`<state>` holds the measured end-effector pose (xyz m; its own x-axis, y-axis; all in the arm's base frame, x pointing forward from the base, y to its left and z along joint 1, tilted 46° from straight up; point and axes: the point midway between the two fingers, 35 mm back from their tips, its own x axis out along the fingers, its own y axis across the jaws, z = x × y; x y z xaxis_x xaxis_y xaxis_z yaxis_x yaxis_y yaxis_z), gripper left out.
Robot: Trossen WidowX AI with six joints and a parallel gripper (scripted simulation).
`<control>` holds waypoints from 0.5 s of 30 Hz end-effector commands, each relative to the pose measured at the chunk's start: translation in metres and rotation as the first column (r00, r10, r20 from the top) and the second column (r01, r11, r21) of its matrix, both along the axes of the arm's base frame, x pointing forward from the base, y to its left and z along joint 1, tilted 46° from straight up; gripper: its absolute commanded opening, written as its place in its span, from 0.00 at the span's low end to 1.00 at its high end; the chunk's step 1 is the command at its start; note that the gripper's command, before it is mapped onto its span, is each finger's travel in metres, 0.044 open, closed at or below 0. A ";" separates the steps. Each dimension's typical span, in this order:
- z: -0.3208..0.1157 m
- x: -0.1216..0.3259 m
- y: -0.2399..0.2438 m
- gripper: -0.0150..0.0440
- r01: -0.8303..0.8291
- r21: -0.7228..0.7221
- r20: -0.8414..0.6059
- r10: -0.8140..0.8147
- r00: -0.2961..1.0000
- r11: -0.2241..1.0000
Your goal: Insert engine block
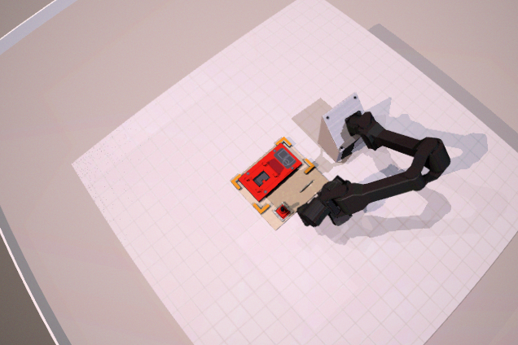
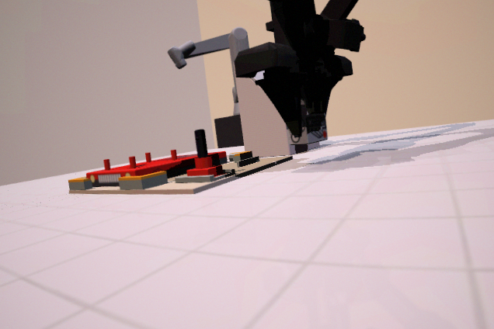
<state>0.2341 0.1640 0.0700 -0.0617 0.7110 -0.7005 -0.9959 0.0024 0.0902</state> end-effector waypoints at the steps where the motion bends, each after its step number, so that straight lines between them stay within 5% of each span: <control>1: 0.009 0.002 -0.008 0.25 -0.001 0.000 0.013 0.001 1.000 1.000; 15: 0.038 0.003 -0.040 0.25 -0.002 -0.001 0.011 0.002 1.000 1.000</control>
